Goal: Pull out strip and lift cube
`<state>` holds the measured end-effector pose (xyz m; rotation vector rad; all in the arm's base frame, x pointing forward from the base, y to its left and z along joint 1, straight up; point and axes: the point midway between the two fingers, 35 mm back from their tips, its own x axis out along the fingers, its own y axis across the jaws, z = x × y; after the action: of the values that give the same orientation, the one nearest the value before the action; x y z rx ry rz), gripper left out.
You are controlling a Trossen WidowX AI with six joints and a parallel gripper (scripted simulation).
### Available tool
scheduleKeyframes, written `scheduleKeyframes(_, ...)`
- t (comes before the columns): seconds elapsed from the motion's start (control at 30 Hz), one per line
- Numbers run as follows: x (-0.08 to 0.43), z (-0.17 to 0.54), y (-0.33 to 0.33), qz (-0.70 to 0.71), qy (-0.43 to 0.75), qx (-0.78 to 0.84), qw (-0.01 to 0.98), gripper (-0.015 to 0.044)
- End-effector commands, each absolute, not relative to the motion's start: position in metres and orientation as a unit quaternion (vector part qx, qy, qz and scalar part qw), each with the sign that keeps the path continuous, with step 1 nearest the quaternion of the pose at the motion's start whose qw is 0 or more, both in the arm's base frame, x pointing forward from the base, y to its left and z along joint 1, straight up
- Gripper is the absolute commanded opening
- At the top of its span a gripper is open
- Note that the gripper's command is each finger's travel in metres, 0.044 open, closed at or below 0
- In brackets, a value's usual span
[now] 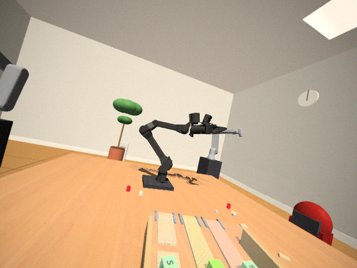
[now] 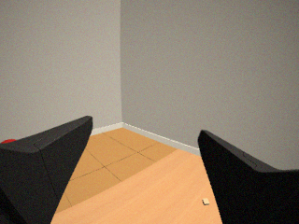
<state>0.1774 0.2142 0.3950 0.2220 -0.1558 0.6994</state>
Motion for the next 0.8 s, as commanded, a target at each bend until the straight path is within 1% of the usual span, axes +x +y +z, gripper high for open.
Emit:
scheduleKeyframes(0.0,0.222,0.362,0.194,0.277,-0.027,0.047,0.959,0.0400)
scheduleKeyframes(0.17,0.267,0.321,0.153,0.201,0.047,0.004,0.979,0.0400)
scheduleKeyframes(0.37,0.301,0.270,0.086,0.104,0.151,-0.016,0.983,0.0400)
scheduleKeyframes(0.6,0.309,0.214,-0.002,-0.007,0.277,-0.001,0.961,0.0400)
scheduleKeyframes(0.77,0.308,0.209,-0.010,-0.017,0.289,0.004,0.957,0.0400)
